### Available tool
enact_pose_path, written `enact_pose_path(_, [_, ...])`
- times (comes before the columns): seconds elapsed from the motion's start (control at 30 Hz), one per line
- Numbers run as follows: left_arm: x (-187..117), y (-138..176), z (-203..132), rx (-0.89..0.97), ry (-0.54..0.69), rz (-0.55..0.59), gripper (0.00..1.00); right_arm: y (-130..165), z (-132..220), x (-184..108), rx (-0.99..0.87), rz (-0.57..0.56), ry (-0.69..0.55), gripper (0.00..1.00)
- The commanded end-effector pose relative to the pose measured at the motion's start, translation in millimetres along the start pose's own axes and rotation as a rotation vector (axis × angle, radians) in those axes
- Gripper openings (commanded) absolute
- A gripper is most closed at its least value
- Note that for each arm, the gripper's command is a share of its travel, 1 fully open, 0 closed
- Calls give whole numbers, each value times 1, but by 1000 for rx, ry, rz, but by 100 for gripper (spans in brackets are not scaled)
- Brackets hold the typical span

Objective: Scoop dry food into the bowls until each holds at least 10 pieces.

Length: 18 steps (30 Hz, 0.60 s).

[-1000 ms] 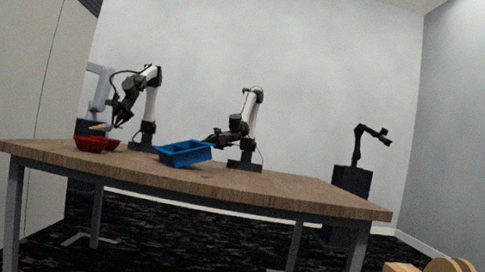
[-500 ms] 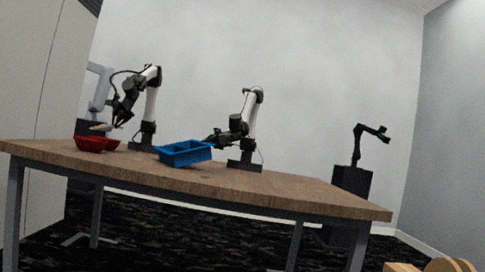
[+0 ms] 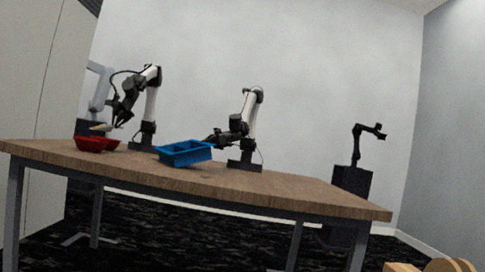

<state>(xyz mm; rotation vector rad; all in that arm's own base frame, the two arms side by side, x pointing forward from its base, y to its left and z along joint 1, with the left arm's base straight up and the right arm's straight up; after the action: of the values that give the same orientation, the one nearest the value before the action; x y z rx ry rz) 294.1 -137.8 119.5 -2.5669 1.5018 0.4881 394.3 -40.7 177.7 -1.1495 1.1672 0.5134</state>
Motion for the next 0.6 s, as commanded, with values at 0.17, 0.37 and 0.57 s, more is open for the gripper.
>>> enact_pose_path(0.17, [-2,-4,-33,114,99,-12,0,-11,2,-5,56,3,-17,0])
enact_pose_path(0.37, [-2,-4,-33,114,99,-12,0,-18,3,-6,111,20,-26,0])
enact_pose_path(0.57, [-2,-4,-33,114,99,-12,0,-26,6,-13,180,34,-42,0])
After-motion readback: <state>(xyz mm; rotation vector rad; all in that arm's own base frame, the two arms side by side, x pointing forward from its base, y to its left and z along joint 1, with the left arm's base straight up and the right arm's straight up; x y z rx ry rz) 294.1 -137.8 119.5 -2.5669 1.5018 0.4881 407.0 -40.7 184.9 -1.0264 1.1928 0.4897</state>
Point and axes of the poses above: on each arm, the point where the finger pads meet when closed, its own x axis out along the fingers, its own z axis across the jaws, y = z × x, the point moved 10 cm from there along -x, back along the fingers, and after that the axes turned 3 degrees about -x, right-handed, at the moved point
